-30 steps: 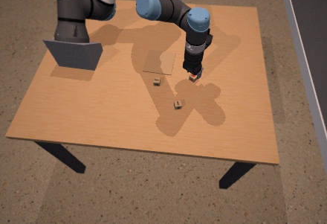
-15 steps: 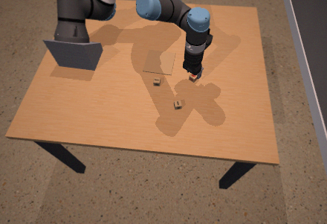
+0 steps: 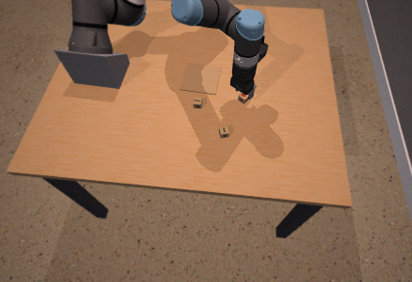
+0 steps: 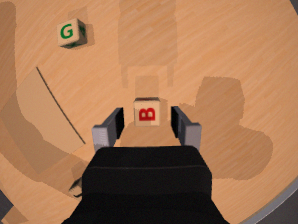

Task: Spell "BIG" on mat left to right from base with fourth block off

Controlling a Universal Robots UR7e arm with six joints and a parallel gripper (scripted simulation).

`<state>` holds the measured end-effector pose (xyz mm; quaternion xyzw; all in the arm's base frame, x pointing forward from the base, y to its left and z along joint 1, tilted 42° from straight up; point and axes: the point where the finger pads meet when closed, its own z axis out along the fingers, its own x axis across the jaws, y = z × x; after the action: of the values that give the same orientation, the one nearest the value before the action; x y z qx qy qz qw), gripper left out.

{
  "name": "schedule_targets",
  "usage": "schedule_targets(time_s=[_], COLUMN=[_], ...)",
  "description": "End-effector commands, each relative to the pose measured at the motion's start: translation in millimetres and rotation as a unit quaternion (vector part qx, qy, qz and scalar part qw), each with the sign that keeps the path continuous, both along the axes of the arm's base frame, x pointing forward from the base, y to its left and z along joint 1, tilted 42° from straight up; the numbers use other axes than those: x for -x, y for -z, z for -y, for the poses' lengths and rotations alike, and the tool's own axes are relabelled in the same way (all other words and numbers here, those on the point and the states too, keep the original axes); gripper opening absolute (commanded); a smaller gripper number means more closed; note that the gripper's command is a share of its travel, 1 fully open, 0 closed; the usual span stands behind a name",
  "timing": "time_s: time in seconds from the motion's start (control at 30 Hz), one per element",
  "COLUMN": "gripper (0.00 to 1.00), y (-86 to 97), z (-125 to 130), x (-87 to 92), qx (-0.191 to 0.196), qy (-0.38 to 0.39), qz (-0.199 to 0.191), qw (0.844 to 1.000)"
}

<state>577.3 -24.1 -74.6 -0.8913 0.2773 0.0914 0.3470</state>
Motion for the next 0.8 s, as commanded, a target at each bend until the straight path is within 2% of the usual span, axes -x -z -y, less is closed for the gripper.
schedule_targets(time_s=[0.0,0.3,0.77], gripper=[1.00,1.00,1.00], y=[0.7,5.1,23.4], z=[-0.9,-5.7,-22.3], x=[0.4,1.4,0.7], qx=[-0.001,-0.002,-0.002], qy=[0.000,0.000,0.000], qz=[-0.001,-0.002,-0.002], qw=[1.000,1.000,1.000])
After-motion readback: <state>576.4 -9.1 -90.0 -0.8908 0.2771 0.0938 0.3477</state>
